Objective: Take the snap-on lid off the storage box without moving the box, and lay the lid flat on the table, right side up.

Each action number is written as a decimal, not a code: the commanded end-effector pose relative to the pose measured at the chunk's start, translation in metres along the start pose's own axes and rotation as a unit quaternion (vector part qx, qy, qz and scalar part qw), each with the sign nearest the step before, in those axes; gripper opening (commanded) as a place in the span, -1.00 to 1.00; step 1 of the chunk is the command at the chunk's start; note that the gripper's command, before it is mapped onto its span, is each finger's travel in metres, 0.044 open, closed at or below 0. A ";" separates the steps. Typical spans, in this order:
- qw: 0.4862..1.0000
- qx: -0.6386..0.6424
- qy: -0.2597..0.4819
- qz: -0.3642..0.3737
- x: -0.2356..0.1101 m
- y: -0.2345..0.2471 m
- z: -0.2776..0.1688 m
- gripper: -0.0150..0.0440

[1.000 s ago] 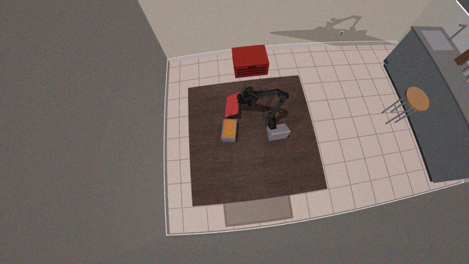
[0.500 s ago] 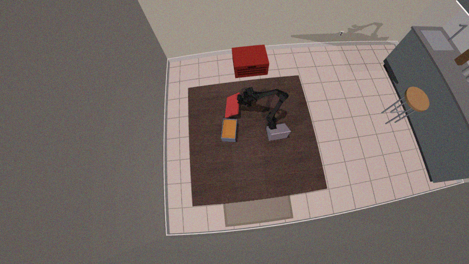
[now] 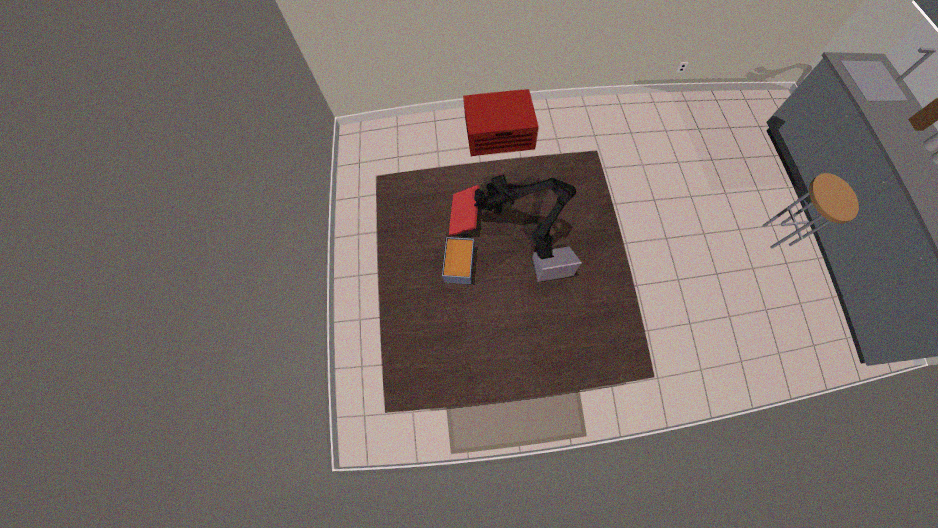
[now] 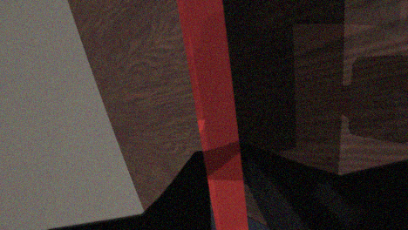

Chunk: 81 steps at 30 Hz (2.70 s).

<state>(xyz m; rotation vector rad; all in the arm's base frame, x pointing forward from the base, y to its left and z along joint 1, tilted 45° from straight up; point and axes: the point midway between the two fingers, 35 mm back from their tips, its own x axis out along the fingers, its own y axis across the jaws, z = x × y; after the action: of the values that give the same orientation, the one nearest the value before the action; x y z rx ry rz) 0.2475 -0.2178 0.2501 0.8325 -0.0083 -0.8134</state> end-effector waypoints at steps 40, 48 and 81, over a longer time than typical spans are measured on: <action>1.000 0.000 0.003 -0.008 0.023 -0.032 -0.003 -0.49; 1.000 0.000 0.003 -0.008 0.027 -0.037 -0.003 -0.49; 1.000 -0.001 0.003 -0.008 0.029 -0.040 0.002 0.71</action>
<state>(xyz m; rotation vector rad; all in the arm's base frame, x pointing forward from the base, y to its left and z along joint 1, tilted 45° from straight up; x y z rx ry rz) 0.2452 -0.2542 0.2187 0.8356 0.0015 -0.8205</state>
